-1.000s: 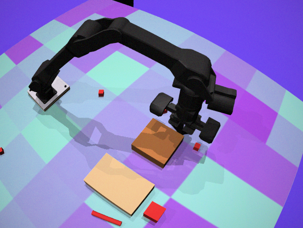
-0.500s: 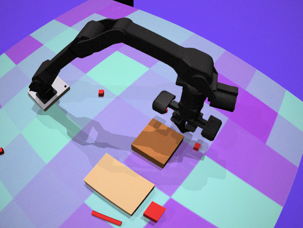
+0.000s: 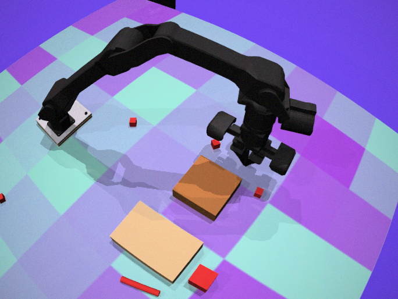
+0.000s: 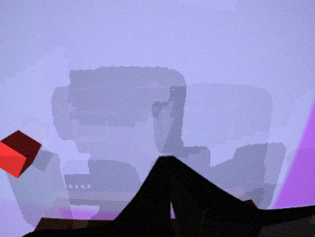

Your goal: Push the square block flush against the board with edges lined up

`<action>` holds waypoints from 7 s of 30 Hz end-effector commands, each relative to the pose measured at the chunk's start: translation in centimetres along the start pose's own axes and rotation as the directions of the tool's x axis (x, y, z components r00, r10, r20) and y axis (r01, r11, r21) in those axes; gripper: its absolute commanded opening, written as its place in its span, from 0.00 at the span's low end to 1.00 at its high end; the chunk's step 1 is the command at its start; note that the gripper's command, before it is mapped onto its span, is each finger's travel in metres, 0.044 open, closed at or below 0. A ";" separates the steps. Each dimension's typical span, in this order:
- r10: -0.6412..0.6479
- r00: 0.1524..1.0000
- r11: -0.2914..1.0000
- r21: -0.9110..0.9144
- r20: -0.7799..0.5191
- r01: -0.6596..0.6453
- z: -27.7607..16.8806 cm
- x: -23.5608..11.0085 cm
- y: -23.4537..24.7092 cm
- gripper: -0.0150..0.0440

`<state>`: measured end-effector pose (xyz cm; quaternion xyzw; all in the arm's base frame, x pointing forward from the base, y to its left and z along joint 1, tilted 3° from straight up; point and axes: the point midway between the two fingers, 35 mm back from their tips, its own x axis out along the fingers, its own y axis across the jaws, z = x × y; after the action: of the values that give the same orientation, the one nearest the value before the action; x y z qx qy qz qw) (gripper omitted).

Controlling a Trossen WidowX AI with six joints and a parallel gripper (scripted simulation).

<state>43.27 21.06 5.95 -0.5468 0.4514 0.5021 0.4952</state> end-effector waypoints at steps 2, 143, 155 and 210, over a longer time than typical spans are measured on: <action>-0.001 1.000 1.000 0.001 -0.003 0.001 0.8 0.0 0.1 0.25; 0.011 1.000 -0.031 0.999 -0.014 0.014 -9.9 0.2 12.5 0.25; 0.011 1.000 -0.031 0.999 -0.013 0.014 -9.9 -5.3 12.6 0.25; 0.001 1.000 0.999 0.034 -0.006 -0.001 -2.2 -5.2 2.1 0.25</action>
<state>40.86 18.54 11.08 -0.5341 0.4653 0.4908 0.5073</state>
